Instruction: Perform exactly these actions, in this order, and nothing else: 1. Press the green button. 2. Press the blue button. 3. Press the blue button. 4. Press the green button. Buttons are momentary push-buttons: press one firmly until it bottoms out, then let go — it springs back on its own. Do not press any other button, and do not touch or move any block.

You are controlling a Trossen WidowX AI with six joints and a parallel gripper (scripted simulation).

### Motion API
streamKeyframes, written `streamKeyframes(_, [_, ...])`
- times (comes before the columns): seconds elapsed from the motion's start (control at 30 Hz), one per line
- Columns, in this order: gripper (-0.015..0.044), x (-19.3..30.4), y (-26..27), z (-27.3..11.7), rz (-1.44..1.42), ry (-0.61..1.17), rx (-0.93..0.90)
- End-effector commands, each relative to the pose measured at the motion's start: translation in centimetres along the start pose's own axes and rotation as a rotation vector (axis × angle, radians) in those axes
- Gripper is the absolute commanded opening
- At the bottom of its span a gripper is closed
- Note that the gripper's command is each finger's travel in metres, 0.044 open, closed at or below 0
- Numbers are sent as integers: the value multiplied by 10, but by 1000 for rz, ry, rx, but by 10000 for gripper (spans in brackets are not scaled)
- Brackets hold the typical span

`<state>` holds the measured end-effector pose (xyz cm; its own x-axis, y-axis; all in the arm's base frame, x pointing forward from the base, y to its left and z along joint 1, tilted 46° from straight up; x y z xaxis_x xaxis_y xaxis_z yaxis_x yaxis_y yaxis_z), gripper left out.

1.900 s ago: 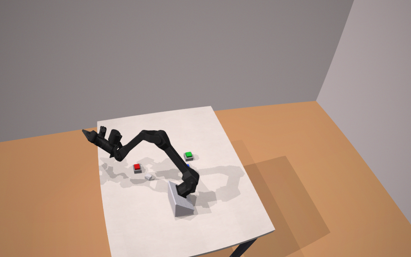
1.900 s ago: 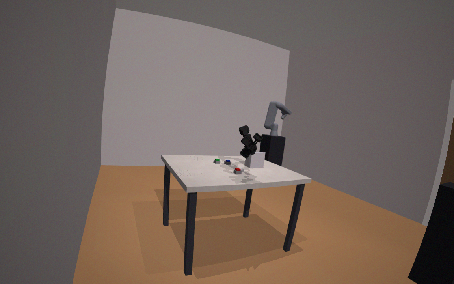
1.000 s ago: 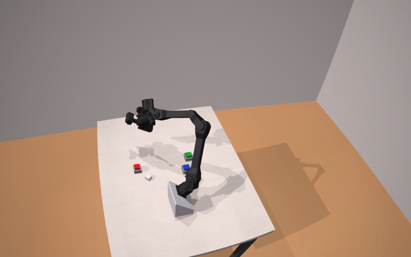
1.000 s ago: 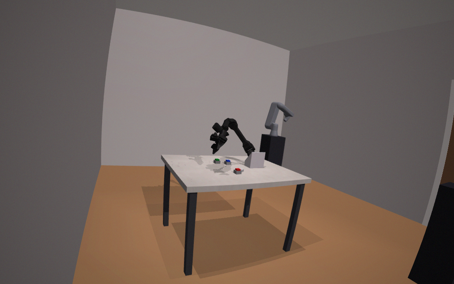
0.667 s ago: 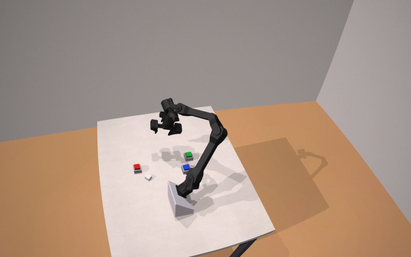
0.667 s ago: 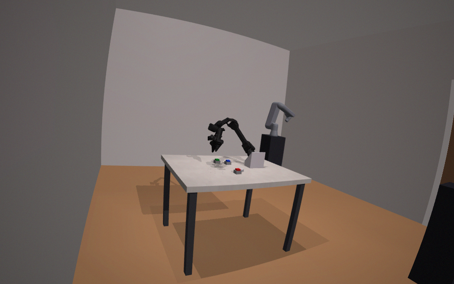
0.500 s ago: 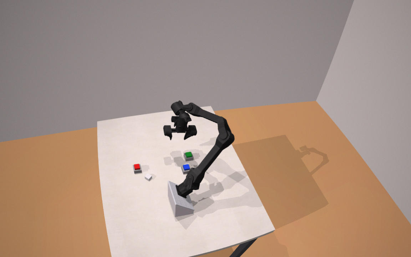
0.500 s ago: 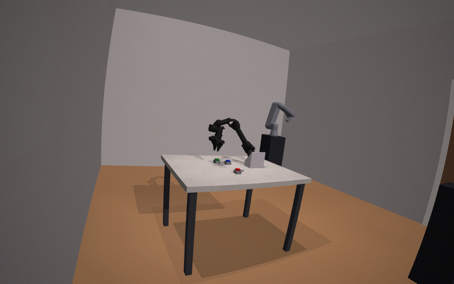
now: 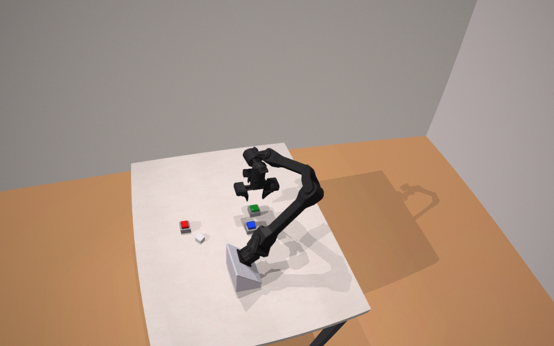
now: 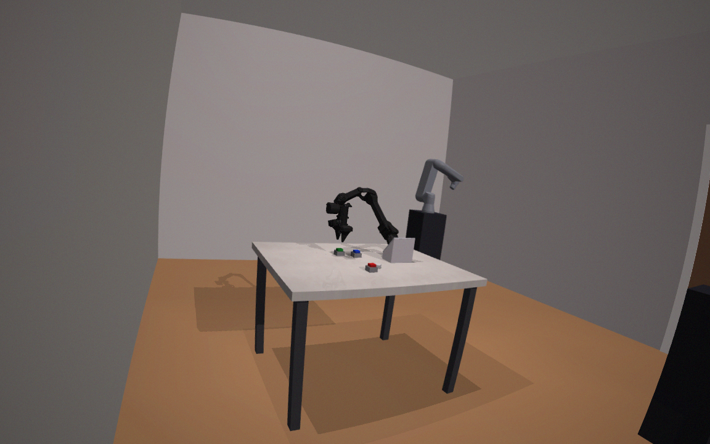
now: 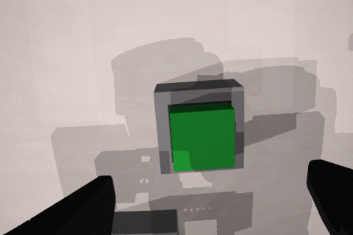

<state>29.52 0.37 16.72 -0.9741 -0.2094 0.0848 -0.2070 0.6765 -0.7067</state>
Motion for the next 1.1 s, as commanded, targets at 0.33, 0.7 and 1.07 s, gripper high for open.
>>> streamKeyframes(0.33, [20, 4, 0, 21, -6, 11, 6])
streamKeyframes(0.7, [20, 3, 0, 30, -6, 11, 6])
streamKeyframes(1.07, [20, 4, -1, 48, -6, 11, 7])
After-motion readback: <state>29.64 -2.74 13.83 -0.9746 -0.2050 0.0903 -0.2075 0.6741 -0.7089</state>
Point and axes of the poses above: the point midway between the two fingers, 35 mm back from their tips, its own z axis out along the fingers, its own y axis across the jaws, x = y × z, the point moved 7 cm from there along -z, back along the fingers, and after that the axes turned 9 degrees about -z, right-handed, at the moved point
